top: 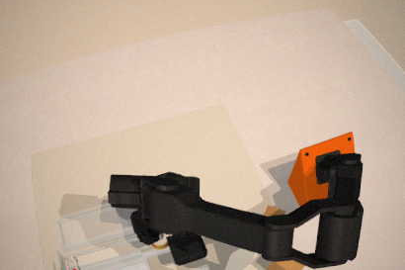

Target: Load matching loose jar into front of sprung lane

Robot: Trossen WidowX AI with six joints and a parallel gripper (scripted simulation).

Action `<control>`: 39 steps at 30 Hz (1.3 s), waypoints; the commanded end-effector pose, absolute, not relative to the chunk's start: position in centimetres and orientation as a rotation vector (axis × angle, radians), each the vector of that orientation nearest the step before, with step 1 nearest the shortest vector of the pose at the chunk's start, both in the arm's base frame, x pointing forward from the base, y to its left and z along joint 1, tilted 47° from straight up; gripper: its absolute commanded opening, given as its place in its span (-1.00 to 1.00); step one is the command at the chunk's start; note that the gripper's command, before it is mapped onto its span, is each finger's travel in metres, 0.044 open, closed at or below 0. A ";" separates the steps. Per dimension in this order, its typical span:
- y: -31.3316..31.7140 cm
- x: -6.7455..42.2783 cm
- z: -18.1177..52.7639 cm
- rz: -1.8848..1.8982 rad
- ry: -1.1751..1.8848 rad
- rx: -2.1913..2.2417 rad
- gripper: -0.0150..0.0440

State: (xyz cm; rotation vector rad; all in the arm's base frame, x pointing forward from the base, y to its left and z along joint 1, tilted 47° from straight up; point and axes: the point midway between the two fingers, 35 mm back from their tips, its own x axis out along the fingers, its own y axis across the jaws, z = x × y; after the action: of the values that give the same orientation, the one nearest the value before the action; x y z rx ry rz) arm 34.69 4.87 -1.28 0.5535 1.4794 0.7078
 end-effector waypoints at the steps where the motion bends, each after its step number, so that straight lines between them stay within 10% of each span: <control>1: 5.0 34.8 -1.2 0.715 1.467 0.555 -0.49; 39: 4.8 34.0 -1.3 0.715 1.467 0.555 -0.49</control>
State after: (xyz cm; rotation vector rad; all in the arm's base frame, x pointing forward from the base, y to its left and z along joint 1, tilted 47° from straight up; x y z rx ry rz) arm 34.11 4.83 -1.32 0.5581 1.4710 0.7102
